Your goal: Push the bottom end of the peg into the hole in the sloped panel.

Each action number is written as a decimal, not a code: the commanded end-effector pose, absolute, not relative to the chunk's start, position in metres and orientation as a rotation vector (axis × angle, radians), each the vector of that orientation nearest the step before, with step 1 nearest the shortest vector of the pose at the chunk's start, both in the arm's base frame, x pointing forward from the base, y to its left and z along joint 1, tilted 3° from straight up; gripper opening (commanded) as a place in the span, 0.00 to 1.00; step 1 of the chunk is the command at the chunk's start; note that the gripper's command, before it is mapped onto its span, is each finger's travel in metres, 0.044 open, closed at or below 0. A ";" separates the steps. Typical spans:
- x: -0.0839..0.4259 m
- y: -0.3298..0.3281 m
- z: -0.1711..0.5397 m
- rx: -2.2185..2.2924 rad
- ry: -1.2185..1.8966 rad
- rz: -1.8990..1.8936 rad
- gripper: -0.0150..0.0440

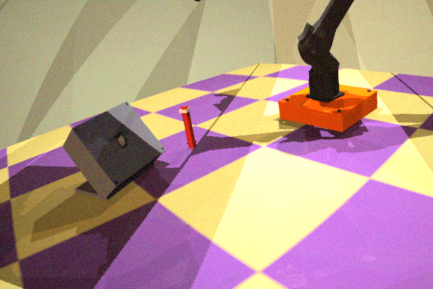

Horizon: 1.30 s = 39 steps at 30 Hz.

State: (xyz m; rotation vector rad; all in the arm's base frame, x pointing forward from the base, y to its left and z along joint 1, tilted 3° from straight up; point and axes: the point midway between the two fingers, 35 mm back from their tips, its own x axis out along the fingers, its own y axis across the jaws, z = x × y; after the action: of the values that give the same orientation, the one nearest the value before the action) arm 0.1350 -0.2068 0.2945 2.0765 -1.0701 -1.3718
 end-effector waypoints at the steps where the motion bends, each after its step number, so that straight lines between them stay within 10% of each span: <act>1: 0.147 -0.207 0.286 2.038 -0.925 -1.418 1.00; 39: 0.248 -0.159 0.193 1.400 0.522 -1.338 1.00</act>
State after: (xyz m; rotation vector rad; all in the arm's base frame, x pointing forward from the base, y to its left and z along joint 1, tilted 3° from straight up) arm 0.2424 -0.1630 0.2002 1.4421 0.4400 -1.3668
